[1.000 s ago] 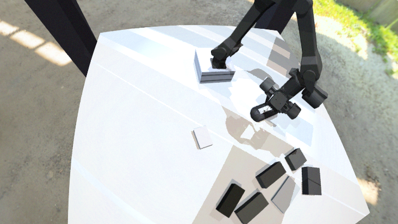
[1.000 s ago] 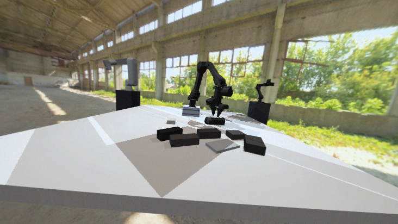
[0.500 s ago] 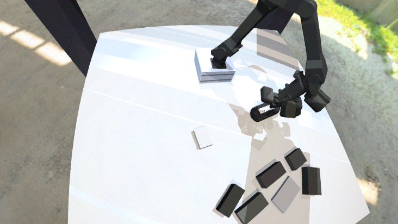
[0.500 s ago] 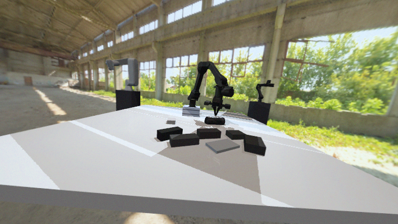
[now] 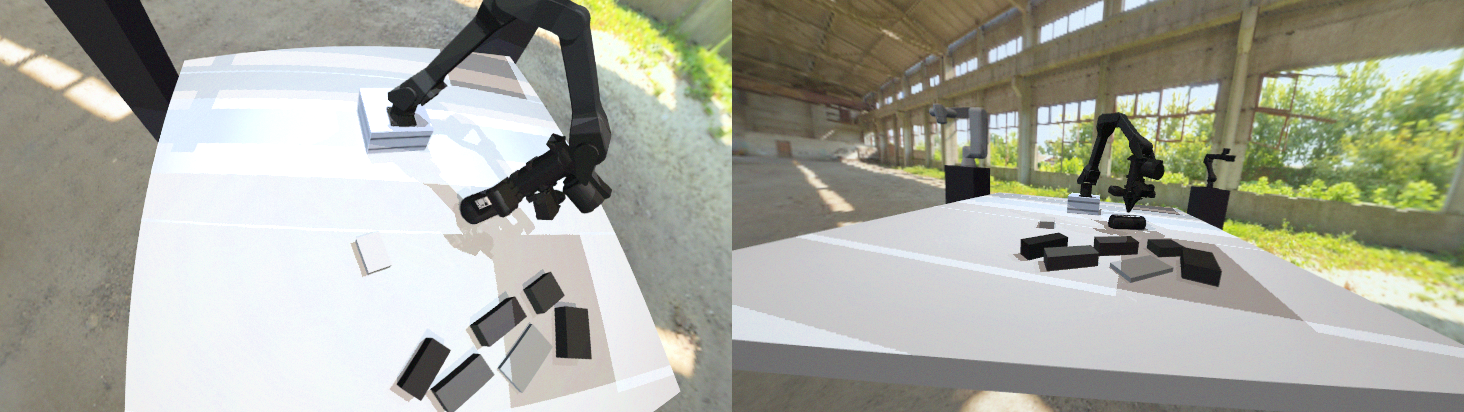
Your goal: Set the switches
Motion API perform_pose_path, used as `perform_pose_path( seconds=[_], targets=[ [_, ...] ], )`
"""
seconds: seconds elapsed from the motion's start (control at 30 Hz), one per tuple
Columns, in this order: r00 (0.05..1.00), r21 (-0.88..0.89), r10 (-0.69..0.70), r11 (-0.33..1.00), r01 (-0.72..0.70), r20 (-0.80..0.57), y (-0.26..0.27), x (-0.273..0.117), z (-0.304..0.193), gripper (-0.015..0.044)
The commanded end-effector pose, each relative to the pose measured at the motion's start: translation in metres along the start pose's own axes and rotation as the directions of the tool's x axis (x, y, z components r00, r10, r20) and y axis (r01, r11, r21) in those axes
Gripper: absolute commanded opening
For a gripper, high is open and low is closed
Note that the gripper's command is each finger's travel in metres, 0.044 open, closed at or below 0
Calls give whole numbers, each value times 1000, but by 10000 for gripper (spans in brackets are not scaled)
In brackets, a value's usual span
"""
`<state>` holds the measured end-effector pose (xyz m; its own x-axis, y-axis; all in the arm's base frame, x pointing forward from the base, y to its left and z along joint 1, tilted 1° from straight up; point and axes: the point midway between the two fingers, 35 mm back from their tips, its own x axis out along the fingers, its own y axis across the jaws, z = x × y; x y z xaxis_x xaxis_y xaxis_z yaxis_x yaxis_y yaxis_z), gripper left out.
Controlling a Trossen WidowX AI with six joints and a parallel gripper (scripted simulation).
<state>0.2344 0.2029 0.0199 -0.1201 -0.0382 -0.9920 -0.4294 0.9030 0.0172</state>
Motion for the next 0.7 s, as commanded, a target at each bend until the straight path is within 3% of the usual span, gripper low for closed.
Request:
perform_pose_path(
  seconds=[0.0,0.33,0.67],
  targets=[
    [999,-560,15,828,-38,-47,2,-7,8,0],
    [995,-919,17,381,-96,-97,0,-11,11,0],
    [989,-972,22,-191,-139,-146,-1,-15,14,0]
  ],
)
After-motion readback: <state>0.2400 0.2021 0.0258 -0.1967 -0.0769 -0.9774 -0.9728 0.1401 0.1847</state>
